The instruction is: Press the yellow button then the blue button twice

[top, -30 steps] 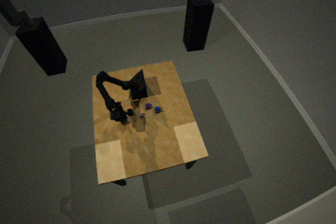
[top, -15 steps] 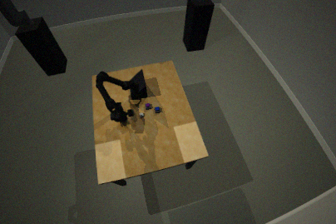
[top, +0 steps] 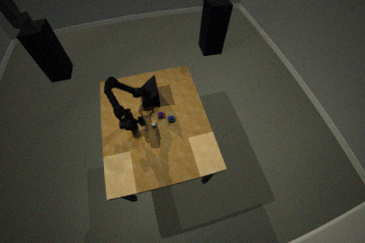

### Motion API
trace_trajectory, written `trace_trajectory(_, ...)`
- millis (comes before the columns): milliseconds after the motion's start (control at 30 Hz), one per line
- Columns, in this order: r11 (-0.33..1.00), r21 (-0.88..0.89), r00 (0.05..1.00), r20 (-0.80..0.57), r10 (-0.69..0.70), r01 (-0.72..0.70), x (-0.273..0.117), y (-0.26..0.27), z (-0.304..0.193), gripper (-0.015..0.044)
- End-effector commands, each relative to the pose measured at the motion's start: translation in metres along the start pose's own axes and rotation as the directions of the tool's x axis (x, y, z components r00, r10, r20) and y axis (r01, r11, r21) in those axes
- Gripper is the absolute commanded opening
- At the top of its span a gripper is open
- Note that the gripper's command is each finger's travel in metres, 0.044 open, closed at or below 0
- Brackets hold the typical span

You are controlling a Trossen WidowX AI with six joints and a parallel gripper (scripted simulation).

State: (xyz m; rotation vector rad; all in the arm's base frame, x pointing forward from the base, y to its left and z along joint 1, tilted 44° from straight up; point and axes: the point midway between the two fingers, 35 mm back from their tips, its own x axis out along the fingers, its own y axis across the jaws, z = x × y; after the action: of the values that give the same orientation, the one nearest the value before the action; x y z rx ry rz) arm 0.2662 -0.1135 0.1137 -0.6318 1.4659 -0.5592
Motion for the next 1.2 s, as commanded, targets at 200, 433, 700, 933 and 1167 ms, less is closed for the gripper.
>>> trace_trajectory(200, 1.0, 0.008, 1.0, -0.004, -0.001, 0.001, -0.065, -0.001, -0.001, 0.002)
trace_trajectory(433, 0.999, 0.001, 0.999, 0.009, 0.04, -0.04, -0.07, 0.066, 0.024, 0.002)
trace_trajectory(700, 0.998, -0.006, 0.998, 0.002, 0.061, -0.061, -0.077, 0.21, 0.023, 0.002)
trace_trajectory(933, 1.0, 0.008, 1.0, -0.004, 0.016, -0.016, -0.068, 0.31, -0.022, 0.002)
trace_trajectory(1167, 1.0, 0.008, 1.0, -0.004, 0.014, -0.014, -0.067, 0.312, -0.024, 0.002)
